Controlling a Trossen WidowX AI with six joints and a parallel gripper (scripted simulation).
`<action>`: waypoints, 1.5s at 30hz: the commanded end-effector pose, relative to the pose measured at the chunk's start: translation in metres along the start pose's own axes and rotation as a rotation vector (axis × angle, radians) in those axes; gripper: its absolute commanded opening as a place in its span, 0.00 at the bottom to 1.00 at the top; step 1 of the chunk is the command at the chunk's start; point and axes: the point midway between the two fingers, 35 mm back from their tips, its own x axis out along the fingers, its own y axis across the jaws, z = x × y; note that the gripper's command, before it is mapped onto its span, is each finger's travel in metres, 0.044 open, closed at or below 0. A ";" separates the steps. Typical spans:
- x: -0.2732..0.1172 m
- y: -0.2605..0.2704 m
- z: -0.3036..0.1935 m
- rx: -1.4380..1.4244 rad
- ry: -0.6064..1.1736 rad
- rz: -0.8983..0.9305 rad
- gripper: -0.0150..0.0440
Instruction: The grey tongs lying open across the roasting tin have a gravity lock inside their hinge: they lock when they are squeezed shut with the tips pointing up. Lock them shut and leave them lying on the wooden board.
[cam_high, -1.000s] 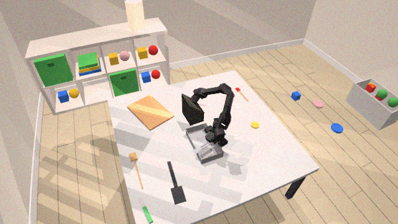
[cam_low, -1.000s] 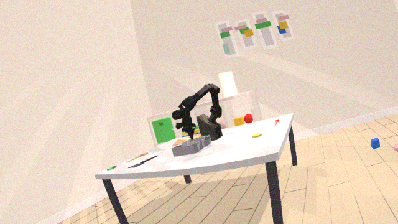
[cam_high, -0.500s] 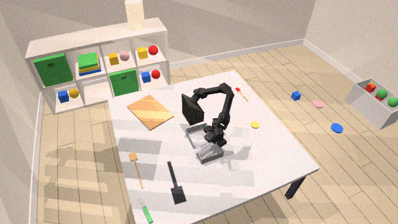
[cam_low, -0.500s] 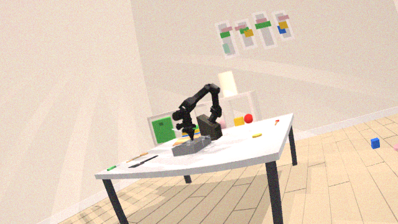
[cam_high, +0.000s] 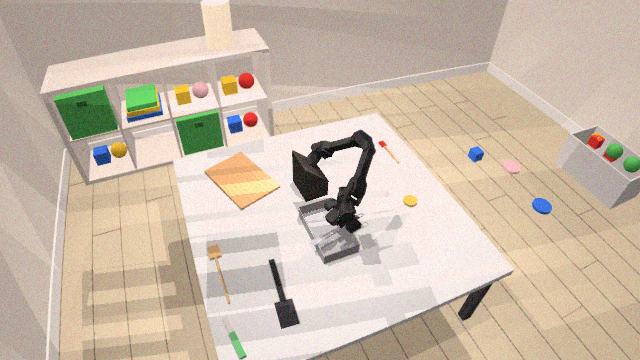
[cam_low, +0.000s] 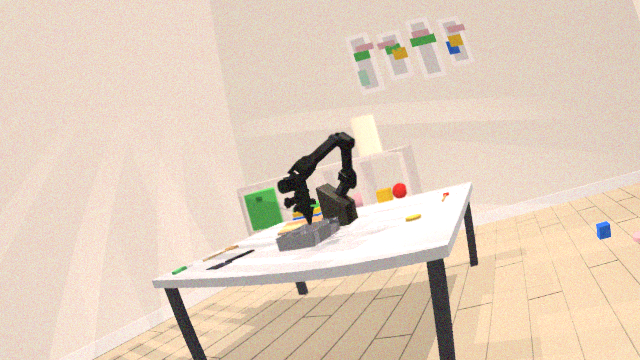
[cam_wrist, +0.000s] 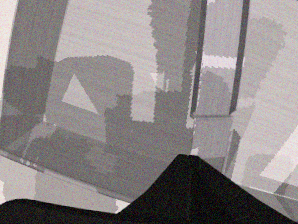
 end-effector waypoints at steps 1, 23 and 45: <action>0.000 -0.007 0.000 -0.002 -0.002 -0.003 0.00; 0.001 -0.041 0.000 -0.001 -0.001 -0.004 0.00; 0.002 -0.056 -0.001 0.004 0.003 -0.003 0.00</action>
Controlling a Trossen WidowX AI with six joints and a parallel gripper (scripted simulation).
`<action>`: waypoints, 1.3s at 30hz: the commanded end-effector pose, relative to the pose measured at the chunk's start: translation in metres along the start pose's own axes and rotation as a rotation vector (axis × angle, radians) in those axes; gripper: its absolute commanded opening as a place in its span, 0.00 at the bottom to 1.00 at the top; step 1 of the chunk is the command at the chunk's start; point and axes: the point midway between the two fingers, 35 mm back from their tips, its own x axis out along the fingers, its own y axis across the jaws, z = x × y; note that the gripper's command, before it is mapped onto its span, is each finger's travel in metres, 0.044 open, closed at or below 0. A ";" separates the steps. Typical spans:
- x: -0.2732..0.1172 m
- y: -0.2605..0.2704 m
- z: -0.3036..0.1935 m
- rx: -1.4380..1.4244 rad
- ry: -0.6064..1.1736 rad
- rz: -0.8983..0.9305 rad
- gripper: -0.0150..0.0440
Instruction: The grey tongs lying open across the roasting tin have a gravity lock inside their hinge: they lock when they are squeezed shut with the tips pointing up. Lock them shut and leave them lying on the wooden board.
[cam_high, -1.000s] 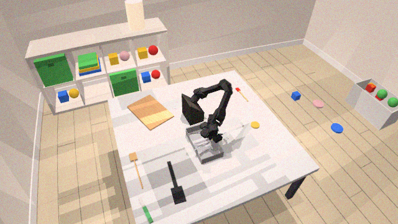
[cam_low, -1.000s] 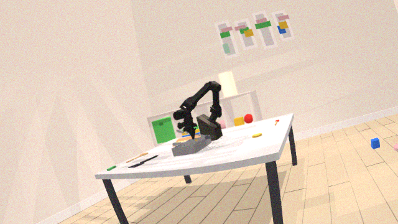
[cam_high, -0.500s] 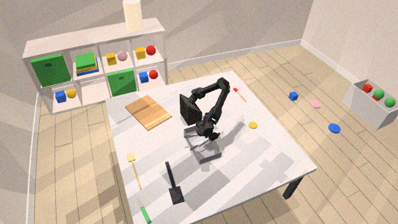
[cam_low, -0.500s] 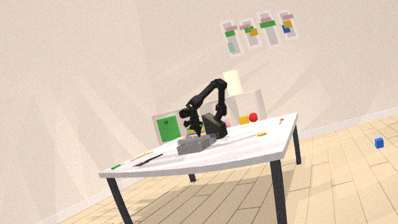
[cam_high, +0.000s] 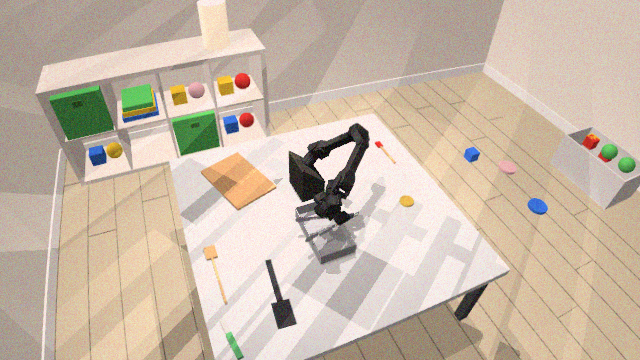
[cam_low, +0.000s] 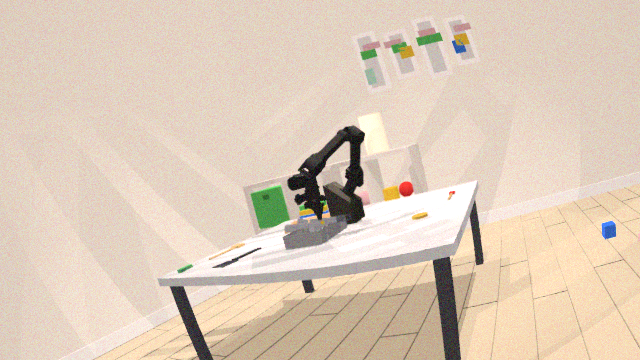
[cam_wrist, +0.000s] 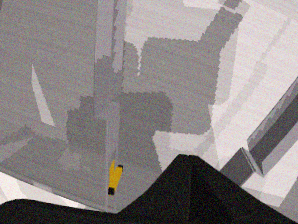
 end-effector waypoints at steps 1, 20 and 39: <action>0.000 0.000 0.000 0.001 0.000 0.000 0.00; -0.024 0.002 0.002 0.000 -0.005 -0.001 0.18; -0.092 0.001 0.004 -0.019 -0.015 0.013 1.00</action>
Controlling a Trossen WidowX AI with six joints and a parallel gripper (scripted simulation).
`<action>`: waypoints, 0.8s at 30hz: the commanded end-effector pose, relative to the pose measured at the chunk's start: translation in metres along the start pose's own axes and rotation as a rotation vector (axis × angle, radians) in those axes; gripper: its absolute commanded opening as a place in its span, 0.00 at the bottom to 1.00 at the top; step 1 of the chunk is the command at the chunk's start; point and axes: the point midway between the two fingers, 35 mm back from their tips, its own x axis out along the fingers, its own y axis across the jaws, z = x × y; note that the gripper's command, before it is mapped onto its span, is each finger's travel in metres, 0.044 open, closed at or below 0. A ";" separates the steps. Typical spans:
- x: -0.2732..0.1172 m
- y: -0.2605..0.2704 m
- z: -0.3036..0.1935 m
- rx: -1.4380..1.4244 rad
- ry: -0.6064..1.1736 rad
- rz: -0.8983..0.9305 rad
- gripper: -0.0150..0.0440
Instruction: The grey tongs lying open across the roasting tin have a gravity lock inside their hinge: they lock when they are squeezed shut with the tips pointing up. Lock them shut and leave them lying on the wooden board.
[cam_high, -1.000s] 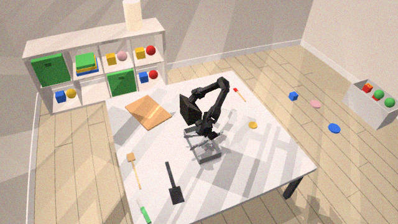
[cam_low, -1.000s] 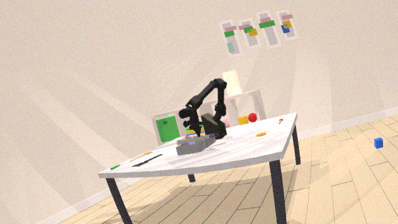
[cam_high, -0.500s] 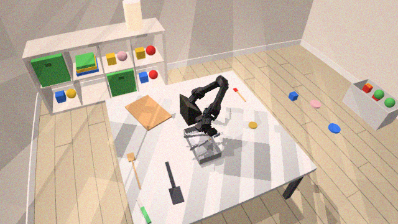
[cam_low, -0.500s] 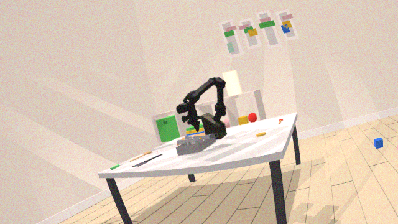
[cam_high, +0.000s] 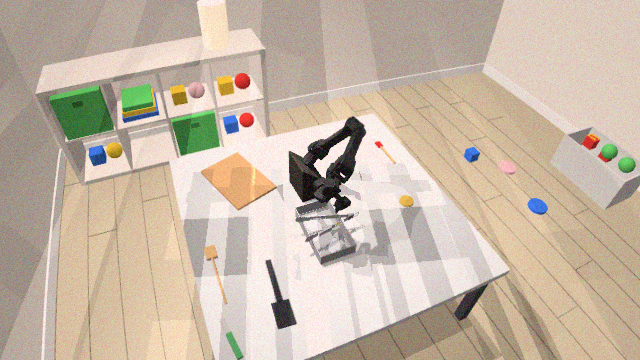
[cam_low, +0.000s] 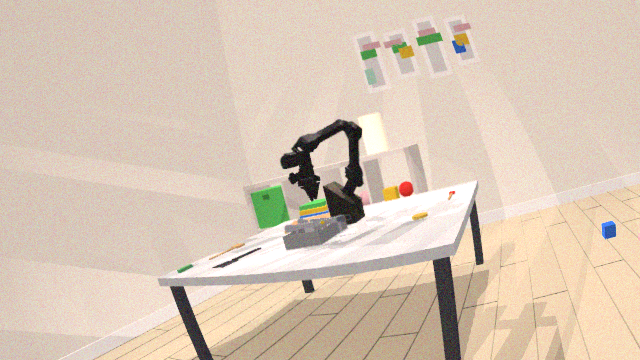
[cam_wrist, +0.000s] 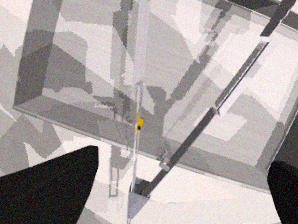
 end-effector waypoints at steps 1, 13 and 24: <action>0.001 0.000 0.000 -0.051 0.001 -0.002 1.00; 0.016 0.003 -0.003 -1.136 0.008 -0.004 1.00; 0.031 0.005 -0.006 -2.225 0.020 0.002 1.00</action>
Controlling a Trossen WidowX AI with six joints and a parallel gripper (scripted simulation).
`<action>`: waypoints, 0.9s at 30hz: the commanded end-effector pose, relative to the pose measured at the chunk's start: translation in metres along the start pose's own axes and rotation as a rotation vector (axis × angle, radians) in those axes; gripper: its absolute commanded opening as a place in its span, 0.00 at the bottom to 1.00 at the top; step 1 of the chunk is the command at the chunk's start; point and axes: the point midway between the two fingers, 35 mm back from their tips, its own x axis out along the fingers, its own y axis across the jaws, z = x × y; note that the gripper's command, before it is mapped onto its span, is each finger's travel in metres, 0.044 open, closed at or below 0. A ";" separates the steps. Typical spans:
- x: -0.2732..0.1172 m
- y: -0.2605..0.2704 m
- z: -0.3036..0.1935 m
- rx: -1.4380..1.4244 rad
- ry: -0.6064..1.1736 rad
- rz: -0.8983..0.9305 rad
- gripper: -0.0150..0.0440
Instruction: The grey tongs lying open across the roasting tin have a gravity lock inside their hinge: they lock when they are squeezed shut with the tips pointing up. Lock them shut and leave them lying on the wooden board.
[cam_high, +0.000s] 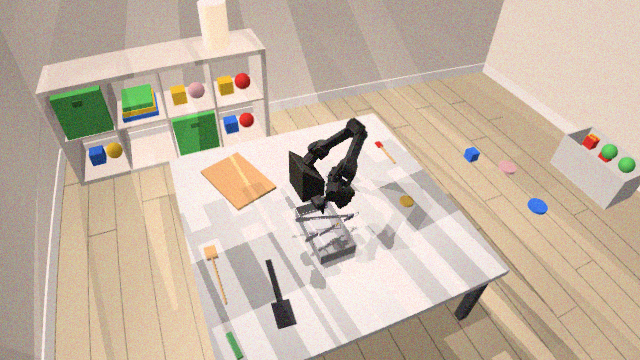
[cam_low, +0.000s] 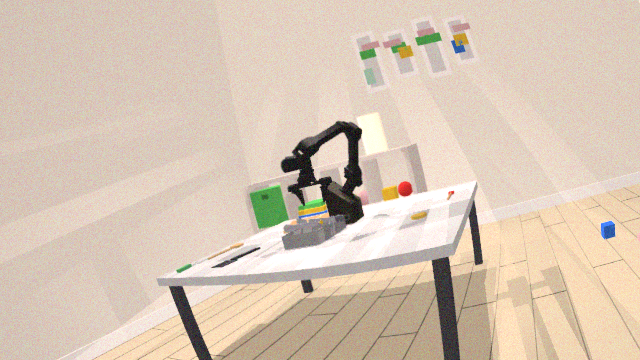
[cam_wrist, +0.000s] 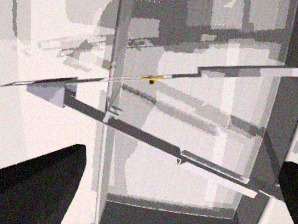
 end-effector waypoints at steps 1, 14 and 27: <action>0.015 0.003 -0.001 -0.867 -0.002 0.017 1.00; 0.023 0.005 0.000 -1.453 -0.005 0.021 1.00; 0.023 0.005 0.000 -1.453 -0.005 0.021 1.00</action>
